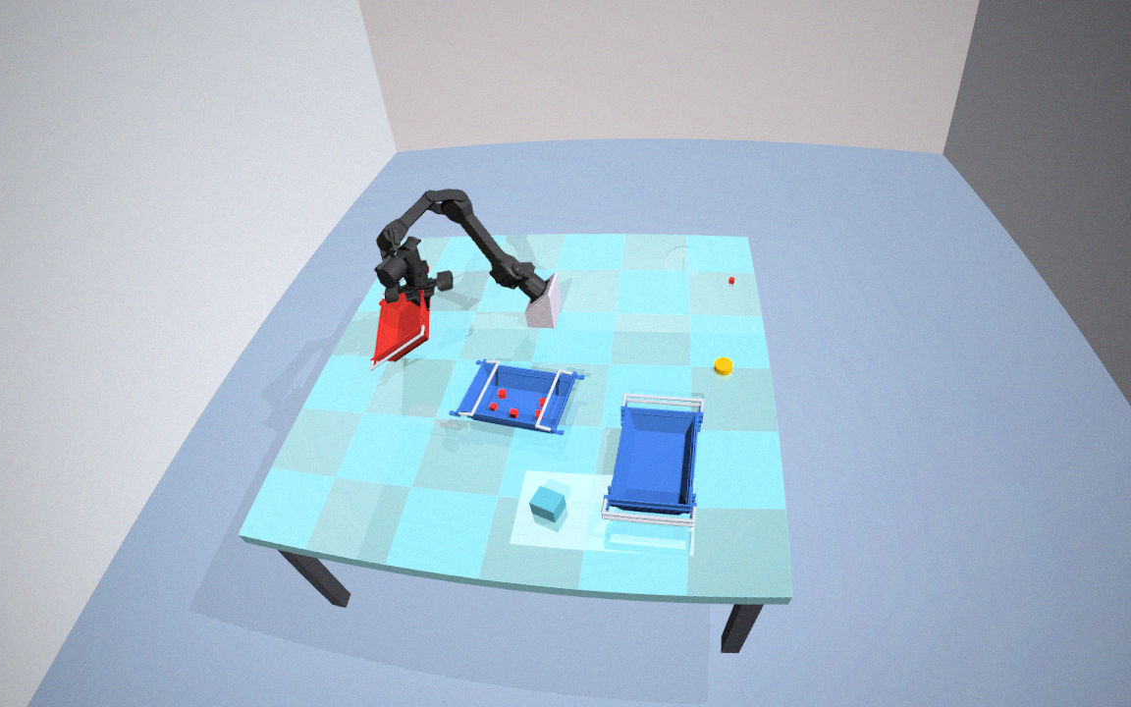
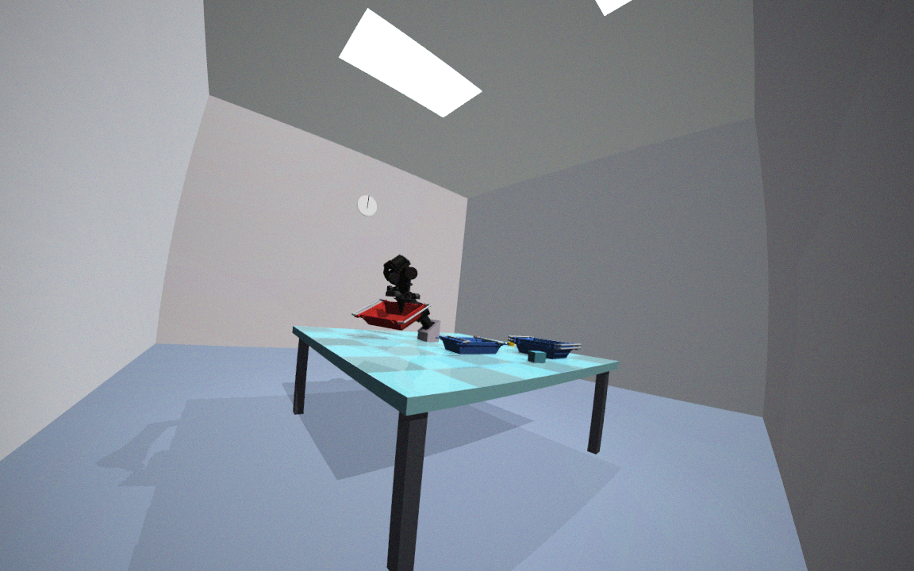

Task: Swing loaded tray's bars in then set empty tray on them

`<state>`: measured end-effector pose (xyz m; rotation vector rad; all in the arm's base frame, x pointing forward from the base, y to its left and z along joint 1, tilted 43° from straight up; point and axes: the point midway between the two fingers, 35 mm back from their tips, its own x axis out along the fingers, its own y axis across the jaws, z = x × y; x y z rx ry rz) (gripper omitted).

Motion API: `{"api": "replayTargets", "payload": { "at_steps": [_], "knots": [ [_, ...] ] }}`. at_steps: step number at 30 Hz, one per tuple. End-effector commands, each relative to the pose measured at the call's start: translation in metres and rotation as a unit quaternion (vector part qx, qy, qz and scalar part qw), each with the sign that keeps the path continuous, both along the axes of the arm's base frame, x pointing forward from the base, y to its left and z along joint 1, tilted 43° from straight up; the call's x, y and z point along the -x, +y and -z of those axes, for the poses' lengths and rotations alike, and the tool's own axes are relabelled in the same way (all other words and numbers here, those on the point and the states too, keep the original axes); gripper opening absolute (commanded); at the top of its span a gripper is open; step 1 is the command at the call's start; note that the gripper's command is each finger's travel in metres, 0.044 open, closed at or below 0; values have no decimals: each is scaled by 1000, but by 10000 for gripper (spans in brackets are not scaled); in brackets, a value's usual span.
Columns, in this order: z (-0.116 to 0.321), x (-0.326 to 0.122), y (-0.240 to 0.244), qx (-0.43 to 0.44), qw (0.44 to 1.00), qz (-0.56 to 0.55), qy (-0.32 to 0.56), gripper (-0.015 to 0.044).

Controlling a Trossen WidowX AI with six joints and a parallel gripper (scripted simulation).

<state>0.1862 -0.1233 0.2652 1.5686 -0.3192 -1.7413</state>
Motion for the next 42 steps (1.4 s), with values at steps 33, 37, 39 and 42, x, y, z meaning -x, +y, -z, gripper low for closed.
{"api": "replayTargets", "payload": {
  "at_steps": [33,37,39,42],
  "knots": [
    [60,-105,93,-14,965,-204,166,0],
    [70,-113,107,-13,957,-224,184,0],
    [74,-116,113,-13,953,-235,194,0],
    [82,-121,124,-11,946,-250,207,0]
  ]
}}
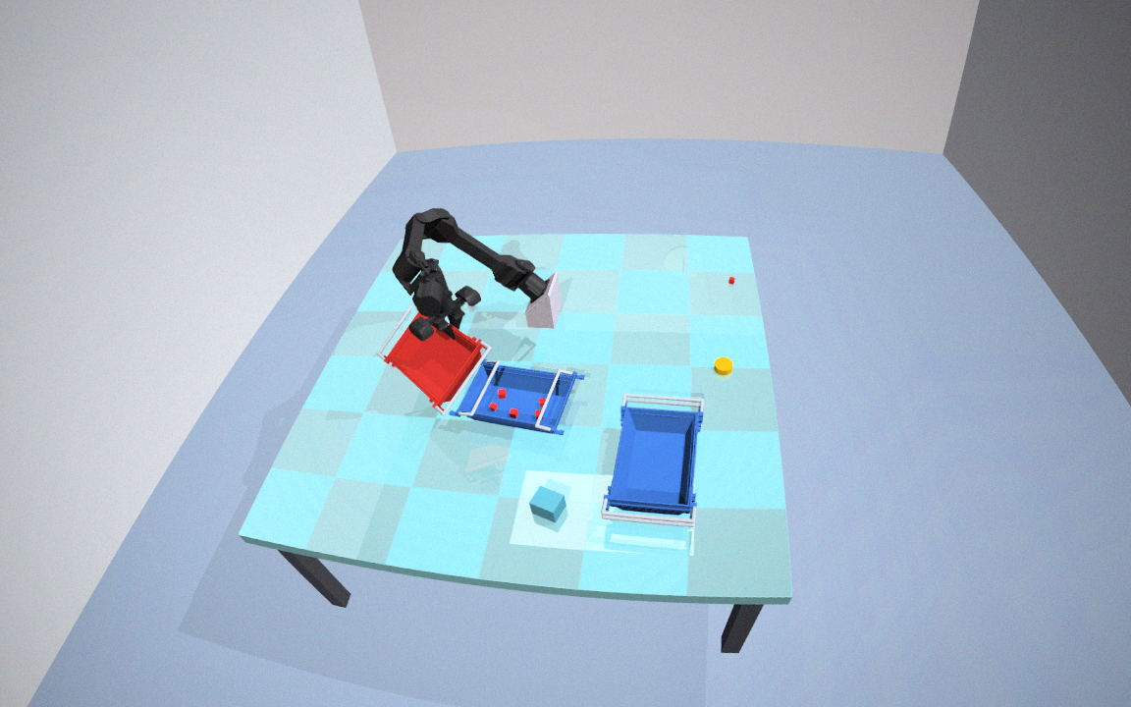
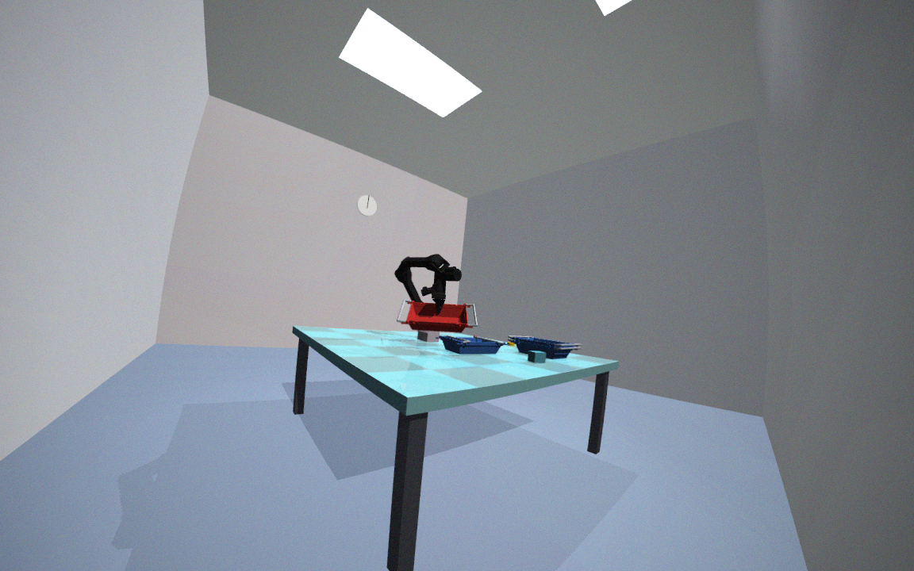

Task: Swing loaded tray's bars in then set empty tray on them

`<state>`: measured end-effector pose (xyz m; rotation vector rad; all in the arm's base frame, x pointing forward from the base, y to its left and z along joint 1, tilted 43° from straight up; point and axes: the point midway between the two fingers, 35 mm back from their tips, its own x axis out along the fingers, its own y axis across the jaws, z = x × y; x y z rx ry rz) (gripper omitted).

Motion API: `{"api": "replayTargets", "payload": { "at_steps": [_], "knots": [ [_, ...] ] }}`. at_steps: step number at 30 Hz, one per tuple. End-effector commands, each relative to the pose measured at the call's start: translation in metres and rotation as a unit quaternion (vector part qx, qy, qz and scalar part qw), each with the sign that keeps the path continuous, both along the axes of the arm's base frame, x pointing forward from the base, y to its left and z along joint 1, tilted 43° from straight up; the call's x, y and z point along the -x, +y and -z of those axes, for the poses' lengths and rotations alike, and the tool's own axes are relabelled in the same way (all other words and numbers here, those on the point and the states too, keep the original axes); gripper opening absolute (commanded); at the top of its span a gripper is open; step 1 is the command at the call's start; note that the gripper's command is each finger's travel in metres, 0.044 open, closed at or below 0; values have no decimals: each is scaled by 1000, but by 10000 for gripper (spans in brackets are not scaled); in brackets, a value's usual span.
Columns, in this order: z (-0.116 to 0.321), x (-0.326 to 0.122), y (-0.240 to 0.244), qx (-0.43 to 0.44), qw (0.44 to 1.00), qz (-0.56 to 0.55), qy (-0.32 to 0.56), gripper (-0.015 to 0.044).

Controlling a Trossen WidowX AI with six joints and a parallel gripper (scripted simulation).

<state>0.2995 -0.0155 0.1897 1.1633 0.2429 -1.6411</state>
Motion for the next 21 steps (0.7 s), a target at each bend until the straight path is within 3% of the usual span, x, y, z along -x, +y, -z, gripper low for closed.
{"api": "replayTargets", "payload": {
  "at_steps": [1,21],
  "knots": [
    [9,-9,20,2,999,-33,18,0],
    [63,-25,93,20,984,-139,109,0]
  ]
}}
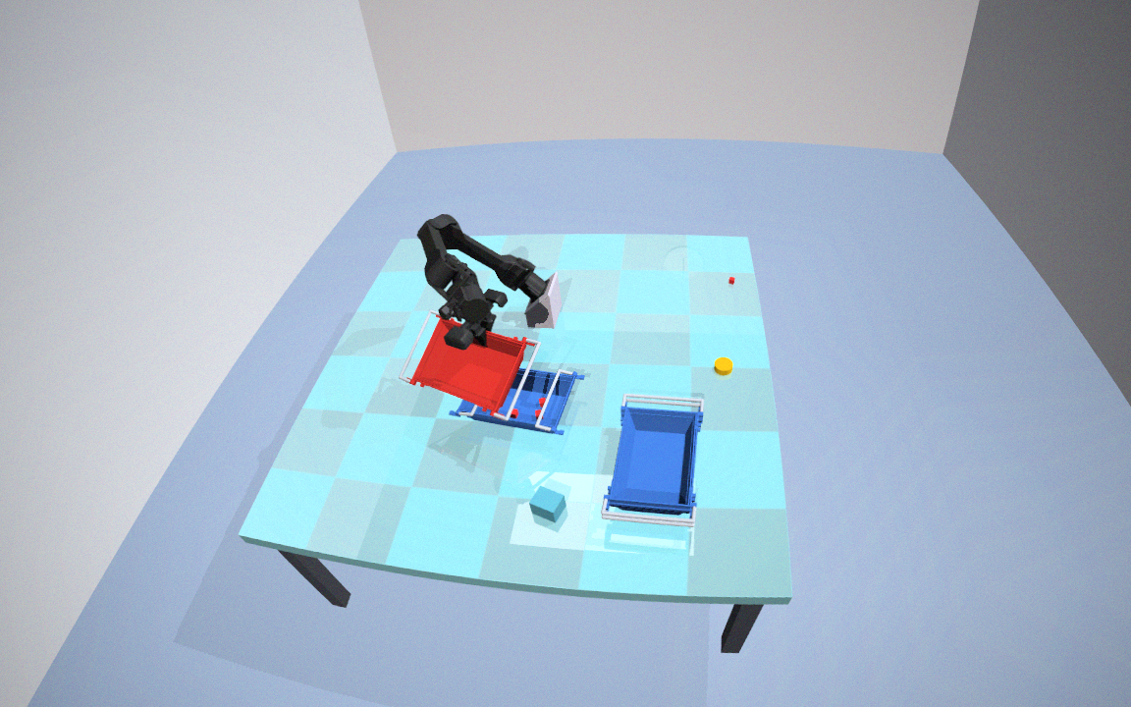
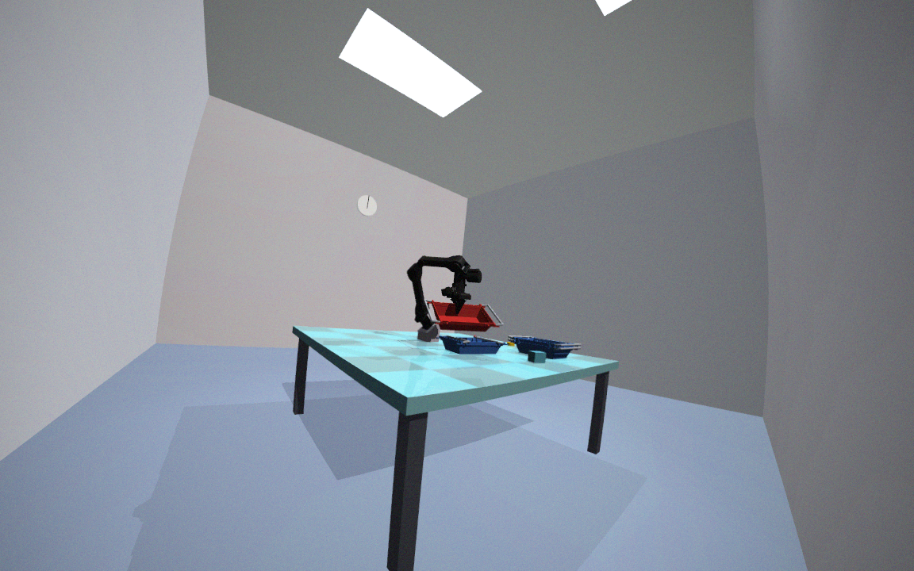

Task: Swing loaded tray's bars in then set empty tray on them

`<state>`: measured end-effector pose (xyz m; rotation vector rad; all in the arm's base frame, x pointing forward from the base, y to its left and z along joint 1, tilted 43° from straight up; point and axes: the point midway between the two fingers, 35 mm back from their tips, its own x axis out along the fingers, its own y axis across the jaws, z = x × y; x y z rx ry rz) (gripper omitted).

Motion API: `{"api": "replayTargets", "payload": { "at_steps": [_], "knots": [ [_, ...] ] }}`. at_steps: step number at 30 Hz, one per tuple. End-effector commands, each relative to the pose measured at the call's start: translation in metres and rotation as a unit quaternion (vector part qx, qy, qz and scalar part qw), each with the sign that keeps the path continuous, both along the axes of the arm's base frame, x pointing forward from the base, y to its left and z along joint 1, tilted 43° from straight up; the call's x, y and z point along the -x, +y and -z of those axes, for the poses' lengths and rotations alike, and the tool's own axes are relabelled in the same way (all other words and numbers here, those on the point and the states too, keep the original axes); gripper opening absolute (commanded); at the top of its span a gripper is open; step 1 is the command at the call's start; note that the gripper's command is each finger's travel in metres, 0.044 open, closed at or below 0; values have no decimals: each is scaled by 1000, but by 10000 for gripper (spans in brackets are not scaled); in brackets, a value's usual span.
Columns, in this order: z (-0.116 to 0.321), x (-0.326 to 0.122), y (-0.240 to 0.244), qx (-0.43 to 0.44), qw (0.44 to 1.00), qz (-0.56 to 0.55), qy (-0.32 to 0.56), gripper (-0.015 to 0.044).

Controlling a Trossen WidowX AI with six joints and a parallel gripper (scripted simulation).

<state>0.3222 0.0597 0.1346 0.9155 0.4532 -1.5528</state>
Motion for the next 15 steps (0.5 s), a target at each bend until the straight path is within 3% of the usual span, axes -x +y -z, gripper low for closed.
{"api": "replayTargets", "payload": {
  "at_steps": [1,15],
  "knots": [
    [11,-3,22,4,999,-33,16,0],
    [46,1,64,21,993,-93,67,0]
  ]
}}
